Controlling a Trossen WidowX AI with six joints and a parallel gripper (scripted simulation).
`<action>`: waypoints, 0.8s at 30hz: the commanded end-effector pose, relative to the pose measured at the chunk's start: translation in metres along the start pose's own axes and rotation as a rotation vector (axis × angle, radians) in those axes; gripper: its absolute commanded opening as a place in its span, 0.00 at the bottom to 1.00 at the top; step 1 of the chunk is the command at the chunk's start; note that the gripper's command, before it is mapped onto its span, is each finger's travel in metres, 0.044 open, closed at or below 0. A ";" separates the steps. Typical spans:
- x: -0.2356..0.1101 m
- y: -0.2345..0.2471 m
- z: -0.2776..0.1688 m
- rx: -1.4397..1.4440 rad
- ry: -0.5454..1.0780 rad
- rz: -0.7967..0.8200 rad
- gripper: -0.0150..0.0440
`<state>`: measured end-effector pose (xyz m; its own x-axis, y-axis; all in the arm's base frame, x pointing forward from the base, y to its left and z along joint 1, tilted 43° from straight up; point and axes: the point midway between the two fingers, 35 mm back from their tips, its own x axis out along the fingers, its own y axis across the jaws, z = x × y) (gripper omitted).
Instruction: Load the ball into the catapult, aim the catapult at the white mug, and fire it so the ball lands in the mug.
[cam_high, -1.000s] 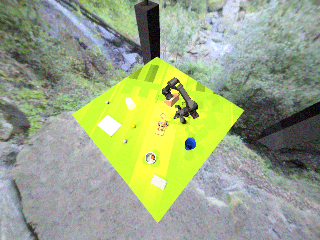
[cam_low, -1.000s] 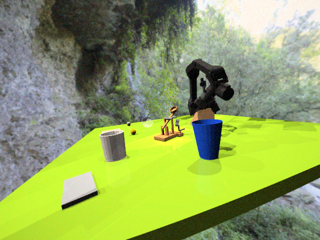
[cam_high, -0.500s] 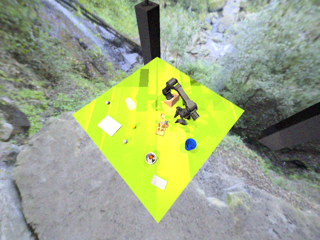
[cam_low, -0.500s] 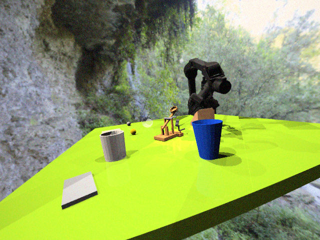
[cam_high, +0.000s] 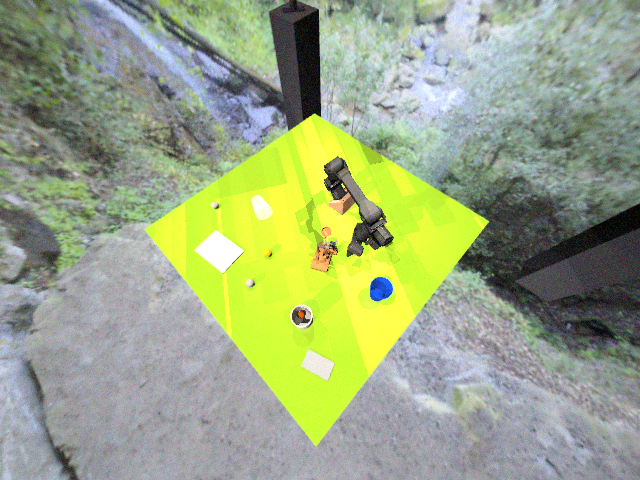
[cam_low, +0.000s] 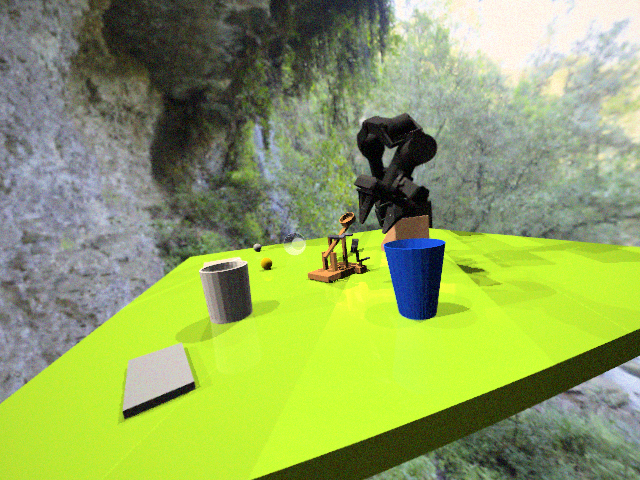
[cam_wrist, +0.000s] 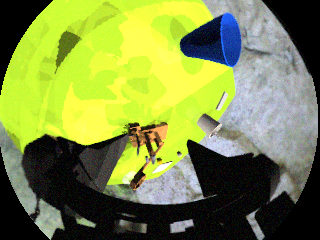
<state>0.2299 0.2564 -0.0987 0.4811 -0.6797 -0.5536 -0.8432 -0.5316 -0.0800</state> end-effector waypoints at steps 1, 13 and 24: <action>0.001 -0.019 0.000 0.153 -0.063 0.004 1.00; 0.004 -0.072 -0.009 0.542 -0.211 0.004 1.00; 0.007 -0.122 -0.030 0.885 -0.333 0.005 1.00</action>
<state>0.3267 0.2991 -0.0758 0.4894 -0.4631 -0.7389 -0.8219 0.0382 -0.5683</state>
